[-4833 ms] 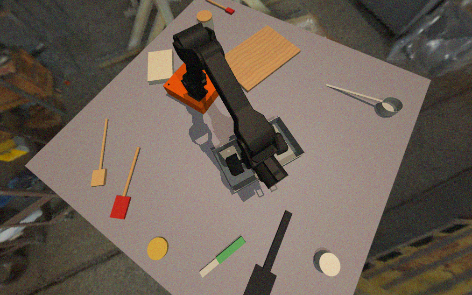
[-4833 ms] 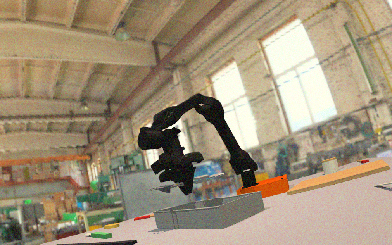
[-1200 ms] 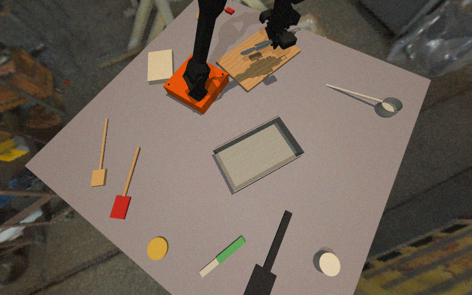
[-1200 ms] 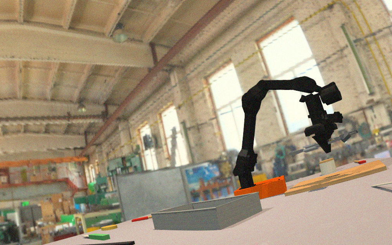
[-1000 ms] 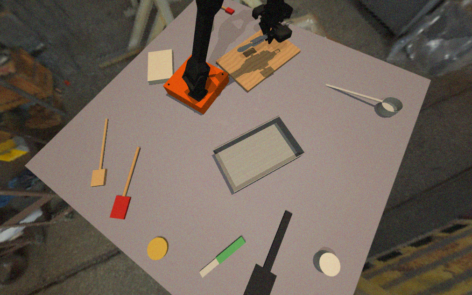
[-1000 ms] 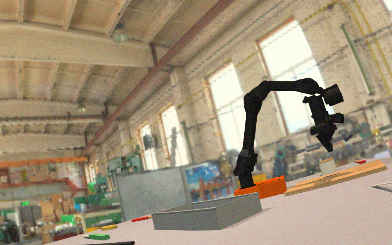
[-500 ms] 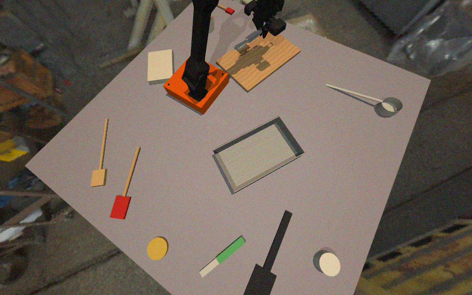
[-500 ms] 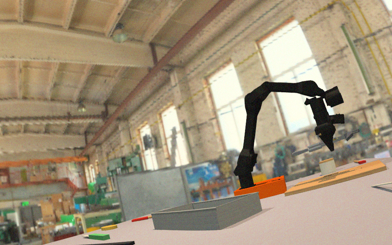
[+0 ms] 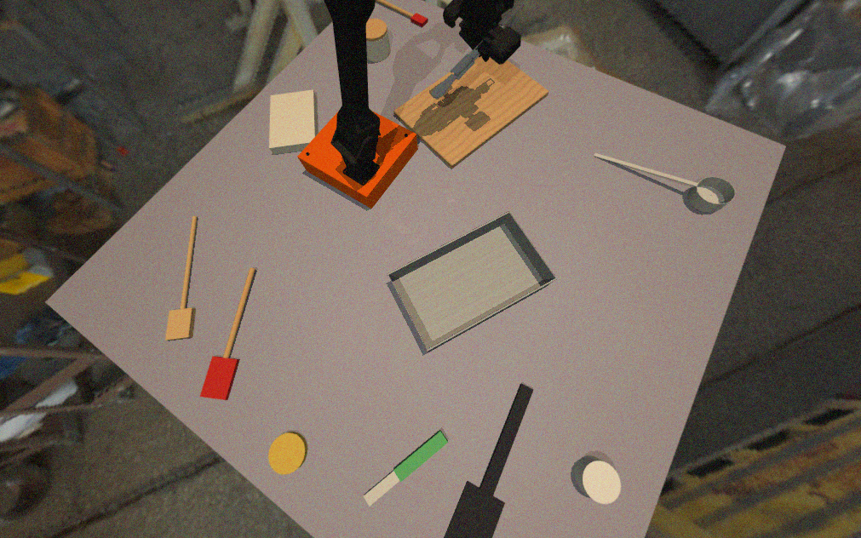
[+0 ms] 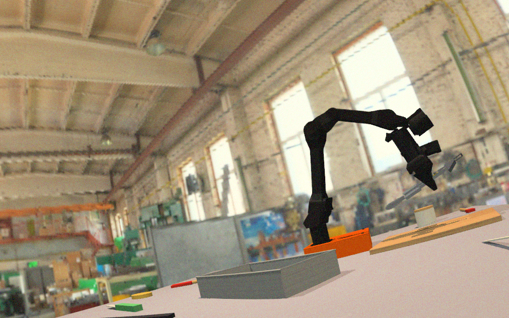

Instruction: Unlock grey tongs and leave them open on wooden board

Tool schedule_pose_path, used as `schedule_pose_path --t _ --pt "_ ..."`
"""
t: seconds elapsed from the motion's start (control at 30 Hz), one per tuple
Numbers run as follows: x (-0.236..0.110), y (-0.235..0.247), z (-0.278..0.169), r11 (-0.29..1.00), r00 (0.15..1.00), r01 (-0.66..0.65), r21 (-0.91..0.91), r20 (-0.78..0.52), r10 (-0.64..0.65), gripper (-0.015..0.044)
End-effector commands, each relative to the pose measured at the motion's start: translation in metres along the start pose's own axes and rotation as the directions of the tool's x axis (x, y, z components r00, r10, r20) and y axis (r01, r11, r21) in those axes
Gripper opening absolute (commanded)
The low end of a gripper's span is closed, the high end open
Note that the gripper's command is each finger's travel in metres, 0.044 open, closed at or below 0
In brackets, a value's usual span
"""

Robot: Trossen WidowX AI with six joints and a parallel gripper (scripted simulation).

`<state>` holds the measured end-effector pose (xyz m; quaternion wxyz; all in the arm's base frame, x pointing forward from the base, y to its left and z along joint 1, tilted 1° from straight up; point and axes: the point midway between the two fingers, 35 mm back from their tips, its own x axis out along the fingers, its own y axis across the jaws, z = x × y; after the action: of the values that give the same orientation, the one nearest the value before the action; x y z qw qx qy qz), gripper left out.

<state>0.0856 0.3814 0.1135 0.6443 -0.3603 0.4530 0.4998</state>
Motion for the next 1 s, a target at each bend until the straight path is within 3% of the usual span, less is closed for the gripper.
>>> schedule_pose_path --t 0.0,0.47,0.97 --pt "-0.004 0.000 0.002 1.000 0.997 0.004 -0.006 0.076 -0.004 -0.0150" --pt "-0.022 0.000 0.005 1.000 0.943 0.005 -0.010 0.333 -0.001 -0.0150" --pt "-0.048 0.000 -0.001 1.000 0.812 0.006 -0.007 0.584 -0.001 -0.0150"
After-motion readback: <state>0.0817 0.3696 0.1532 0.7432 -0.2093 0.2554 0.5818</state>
